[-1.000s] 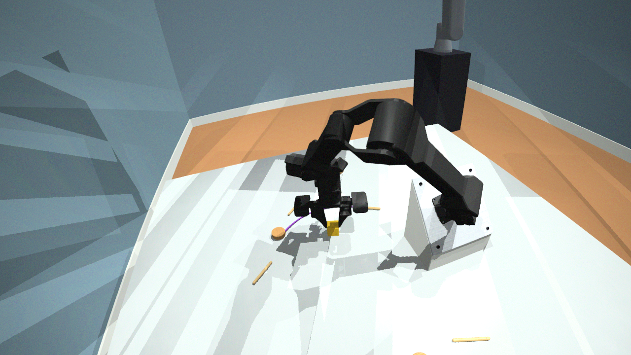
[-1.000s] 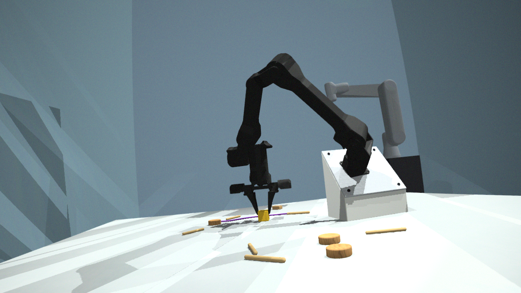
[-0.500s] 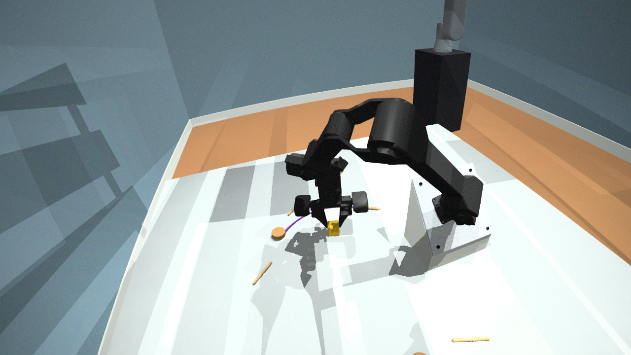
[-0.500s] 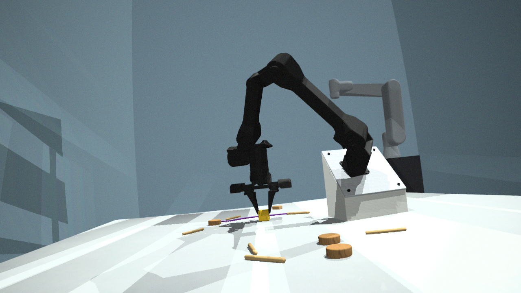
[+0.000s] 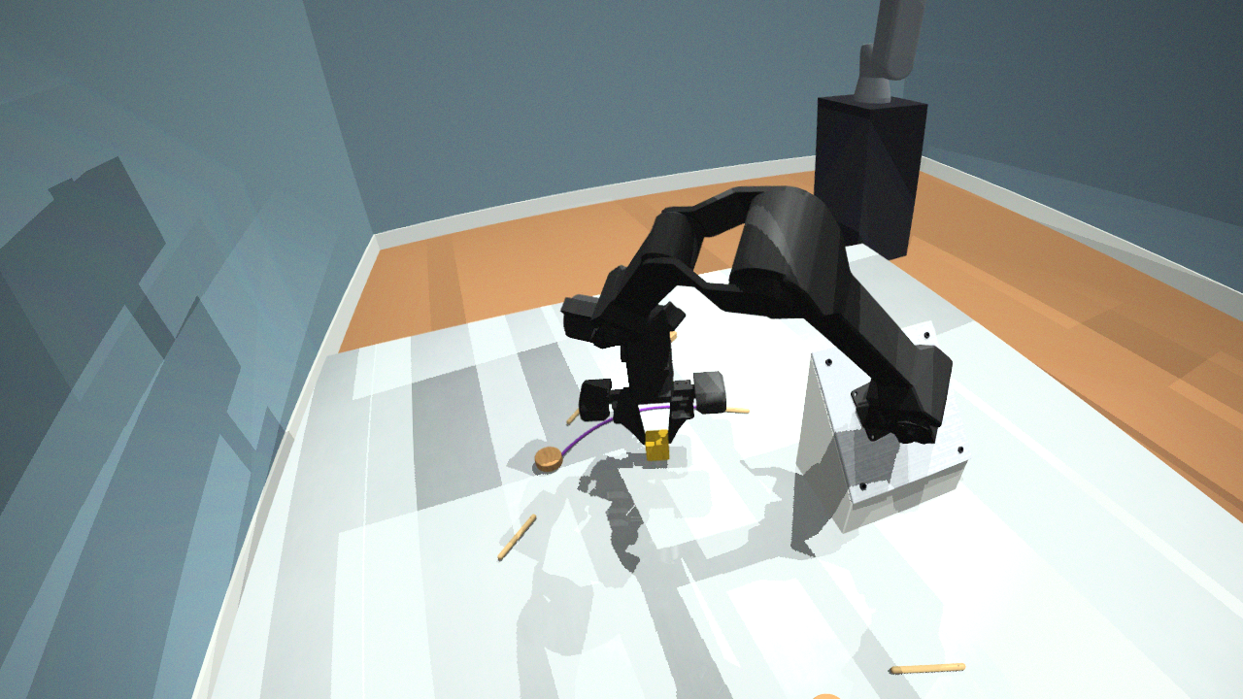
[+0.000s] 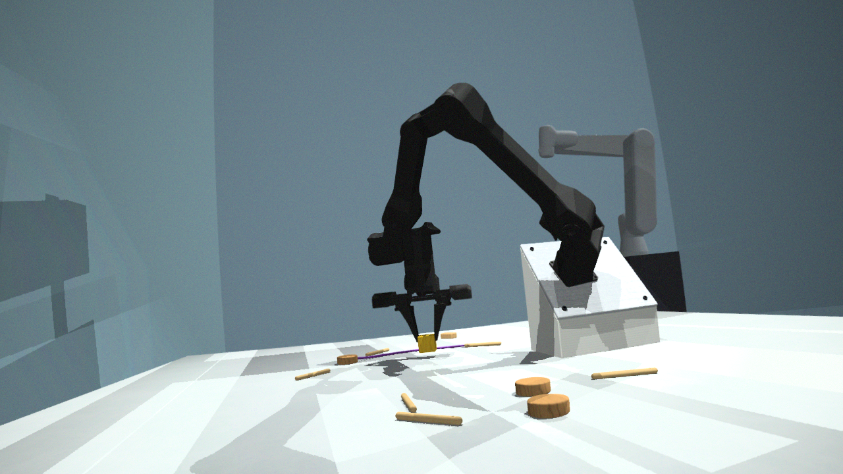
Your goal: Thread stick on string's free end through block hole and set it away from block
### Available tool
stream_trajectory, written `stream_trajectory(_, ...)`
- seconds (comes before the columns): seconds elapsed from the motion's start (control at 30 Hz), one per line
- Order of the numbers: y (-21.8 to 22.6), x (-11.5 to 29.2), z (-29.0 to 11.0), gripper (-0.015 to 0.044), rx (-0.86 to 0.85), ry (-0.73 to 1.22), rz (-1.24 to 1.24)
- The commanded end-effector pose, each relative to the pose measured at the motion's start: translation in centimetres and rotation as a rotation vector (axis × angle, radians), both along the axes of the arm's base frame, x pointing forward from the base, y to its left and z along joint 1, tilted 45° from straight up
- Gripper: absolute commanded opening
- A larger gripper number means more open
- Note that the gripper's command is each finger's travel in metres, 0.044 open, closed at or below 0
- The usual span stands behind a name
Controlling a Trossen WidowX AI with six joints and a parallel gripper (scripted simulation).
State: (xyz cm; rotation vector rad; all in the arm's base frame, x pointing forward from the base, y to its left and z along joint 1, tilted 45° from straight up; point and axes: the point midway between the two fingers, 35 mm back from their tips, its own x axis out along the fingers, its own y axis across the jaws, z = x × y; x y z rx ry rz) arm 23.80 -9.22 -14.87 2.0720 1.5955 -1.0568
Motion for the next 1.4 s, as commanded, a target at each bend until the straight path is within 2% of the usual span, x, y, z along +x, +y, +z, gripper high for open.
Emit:
stream_trajectory(0.0, -0.5, 0.1, 0.2, 0.0, -0.009, -0.006, 0.0)
stream_trajectory(0.33, -0.3, 0.2, 0.3, 0.0, -0.034, 0.008, 0.01)
stream_trajectory(0.77, 1.0, 0.7, 0.9, 0.0, -0.269, 0.098, 0.061)
stream_trajectory(1.37, 2.6, 1.3, 1.4, 0.0, -0.512, 0.187, 0.107)
